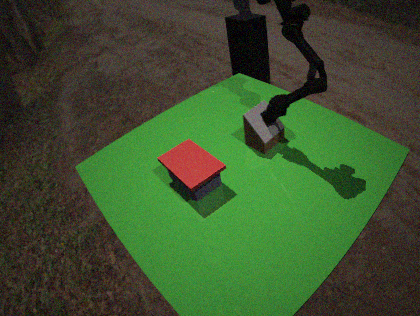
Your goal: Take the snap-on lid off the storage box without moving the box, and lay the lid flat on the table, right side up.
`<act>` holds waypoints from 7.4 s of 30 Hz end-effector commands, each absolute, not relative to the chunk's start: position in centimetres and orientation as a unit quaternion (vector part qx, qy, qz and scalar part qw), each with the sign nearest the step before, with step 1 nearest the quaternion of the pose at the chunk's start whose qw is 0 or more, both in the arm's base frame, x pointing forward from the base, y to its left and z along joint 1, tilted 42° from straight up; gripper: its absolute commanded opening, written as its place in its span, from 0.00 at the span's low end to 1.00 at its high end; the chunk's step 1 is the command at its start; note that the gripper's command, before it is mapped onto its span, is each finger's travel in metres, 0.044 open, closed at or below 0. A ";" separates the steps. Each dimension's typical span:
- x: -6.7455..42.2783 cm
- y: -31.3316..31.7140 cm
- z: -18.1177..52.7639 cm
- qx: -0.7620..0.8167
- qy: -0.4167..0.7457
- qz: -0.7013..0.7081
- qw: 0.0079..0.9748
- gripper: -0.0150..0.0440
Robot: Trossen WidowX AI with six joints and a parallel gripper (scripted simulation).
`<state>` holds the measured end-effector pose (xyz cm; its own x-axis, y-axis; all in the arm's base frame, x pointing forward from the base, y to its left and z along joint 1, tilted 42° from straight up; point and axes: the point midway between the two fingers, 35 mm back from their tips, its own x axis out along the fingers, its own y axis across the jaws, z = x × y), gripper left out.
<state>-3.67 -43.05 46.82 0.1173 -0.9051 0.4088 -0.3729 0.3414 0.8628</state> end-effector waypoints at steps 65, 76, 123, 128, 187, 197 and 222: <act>28.6 -6.1 1.8 0.836 0.361 -0.143 0.388 0.65; 28.3 -3.7 -0.8 0.836 0.362 -0.142 0.387 0.65; 33.0 -0.2 -4.2 0.837 0.361 -0.140 0.386 0.56; 33.0 -0.2 -4.2 0.837 0.361 -0.140 0.386 0.44; 33.0 -0.8 -3.3 0.837 0.361 -0.137 0.389 0.25; 33.0 -0.9 -3.2 0.837 0.361 -0.137 0.389 0.25; 33.1 -1.3 -2.8 0.836 0.361 -0.137 0.389 0.25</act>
<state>33.01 -0.96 -3.11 0.6957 0.5005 -0.5153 0.7168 -0.4362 0.5440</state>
